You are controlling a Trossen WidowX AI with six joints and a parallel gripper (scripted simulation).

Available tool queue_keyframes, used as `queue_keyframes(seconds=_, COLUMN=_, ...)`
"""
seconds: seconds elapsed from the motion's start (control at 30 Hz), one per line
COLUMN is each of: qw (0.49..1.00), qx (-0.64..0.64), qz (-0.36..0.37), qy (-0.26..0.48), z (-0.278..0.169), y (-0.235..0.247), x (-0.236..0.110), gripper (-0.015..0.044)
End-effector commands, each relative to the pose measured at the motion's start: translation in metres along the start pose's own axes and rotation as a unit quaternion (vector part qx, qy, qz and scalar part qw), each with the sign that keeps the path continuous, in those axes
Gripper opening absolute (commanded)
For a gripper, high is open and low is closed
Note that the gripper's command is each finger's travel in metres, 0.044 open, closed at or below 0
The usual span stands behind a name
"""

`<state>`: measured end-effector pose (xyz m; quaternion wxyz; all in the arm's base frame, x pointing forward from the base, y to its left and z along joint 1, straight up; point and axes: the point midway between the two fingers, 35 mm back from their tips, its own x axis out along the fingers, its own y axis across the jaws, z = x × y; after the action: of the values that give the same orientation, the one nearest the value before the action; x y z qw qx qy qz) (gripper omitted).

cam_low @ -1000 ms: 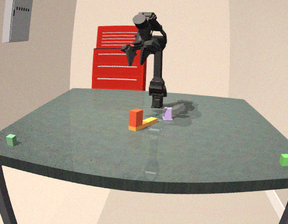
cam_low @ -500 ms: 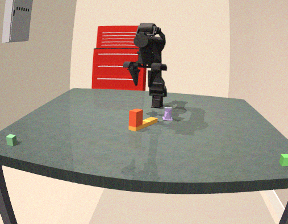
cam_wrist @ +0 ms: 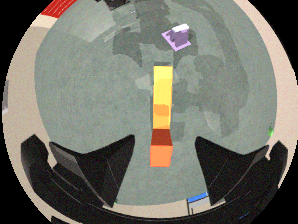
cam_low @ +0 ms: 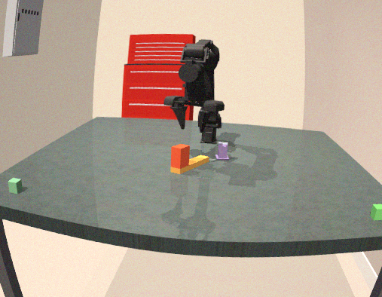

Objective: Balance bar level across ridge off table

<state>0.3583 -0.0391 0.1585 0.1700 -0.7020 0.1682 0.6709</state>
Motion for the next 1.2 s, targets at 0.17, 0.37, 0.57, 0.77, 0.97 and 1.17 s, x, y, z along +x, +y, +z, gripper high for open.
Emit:
queue_keyframes(seconds=0.17, qw=1.0, qx=-0.004, qz=0.001, qy=-0.006, z=0.002, y=0.0, x=0.059, gripper=0.0315)
queue_keyframes(seconds=0.37, qw=1.0, qx=-0.004, qz=0.001, qy=-0.006, z=0.006, y=0.001, x=0.082, gripper=0.0315)
queue_keyframes(seconds=0.57, qw=1.0, qx=-0.004, qz=0.001, qy=-0.006, z=0.006, y=0.001, x=0.086, gripper=0.0315)
queue_keyframes(seconds=0.77, qw=1.0, qx=-0.004, qz=0.001, qy=-0.006, z=0.006, y=0.001, x=0.096, gripper=0.0315)
queue_keyframes(seconds=0.97, qw=1.0, qx=-0.004, qz=0.001, qy=-0.006, z=0.006, y=0.001, x=0.106, gripper=0.0315)
queue_keyframes(seconds=1.17, qw=1.0, qx=-0.004, qz=0.001, qy=-0.006, z=0.006, y=0.001, x=0.108, gripper=0.0315)
